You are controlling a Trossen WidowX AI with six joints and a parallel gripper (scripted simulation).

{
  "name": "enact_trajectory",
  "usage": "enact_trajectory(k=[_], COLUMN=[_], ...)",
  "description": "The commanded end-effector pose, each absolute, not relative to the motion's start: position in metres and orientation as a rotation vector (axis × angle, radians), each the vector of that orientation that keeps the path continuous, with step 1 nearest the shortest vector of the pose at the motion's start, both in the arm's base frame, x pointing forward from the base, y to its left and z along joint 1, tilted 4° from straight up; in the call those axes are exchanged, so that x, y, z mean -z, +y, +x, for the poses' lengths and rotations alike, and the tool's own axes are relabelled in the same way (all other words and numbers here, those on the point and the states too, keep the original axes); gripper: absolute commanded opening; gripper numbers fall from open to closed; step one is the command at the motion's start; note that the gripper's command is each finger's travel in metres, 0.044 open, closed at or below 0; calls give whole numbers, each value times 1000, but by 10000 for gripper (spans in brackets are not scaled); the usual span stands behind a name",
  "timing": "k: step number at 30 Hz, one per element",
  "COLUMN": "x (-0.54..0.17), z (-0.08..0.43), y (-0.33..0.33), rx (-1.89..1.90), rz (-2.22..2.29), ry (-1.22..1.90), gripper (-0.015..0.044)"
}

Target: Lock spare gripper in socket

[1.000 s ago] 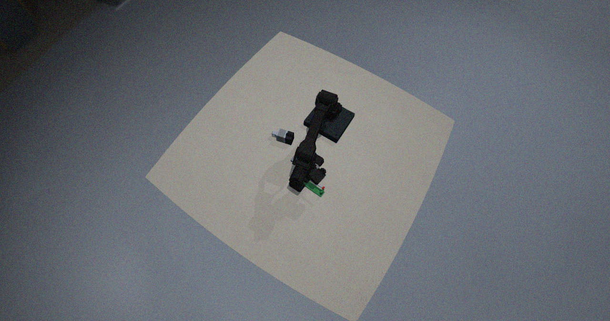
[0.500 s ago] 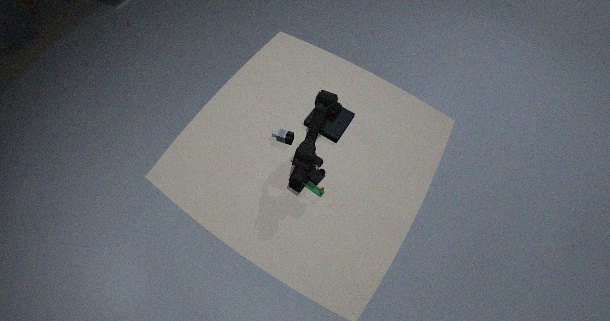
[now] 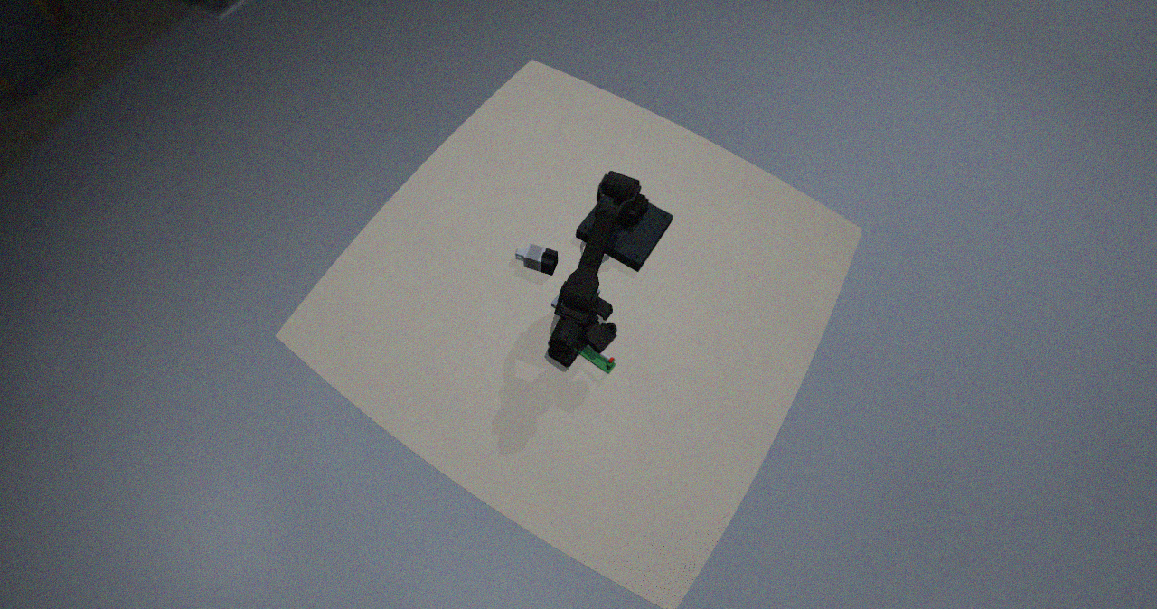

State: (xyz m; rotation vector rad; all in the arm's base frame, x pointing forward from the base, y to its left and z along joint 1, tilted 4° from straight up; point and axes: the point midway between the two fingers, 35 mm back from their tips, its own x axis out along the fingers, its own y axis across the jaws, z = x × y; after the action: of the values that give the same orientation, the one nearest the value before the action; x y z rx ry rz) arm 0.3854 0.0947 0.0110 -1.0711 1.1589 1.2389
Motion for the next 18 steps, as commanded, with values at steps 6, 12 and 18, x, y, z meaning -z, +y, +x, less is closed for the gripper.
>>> enact_trajectory(k=[6,12,18], x=[-1,-1,-1], z=[384,384,384], y=[94,94,94], rx=[-1240,-1240,-1240], rz=[-1073,-1073,-1073], ry=[1158,1158,1158], gripper=[0,0,0])
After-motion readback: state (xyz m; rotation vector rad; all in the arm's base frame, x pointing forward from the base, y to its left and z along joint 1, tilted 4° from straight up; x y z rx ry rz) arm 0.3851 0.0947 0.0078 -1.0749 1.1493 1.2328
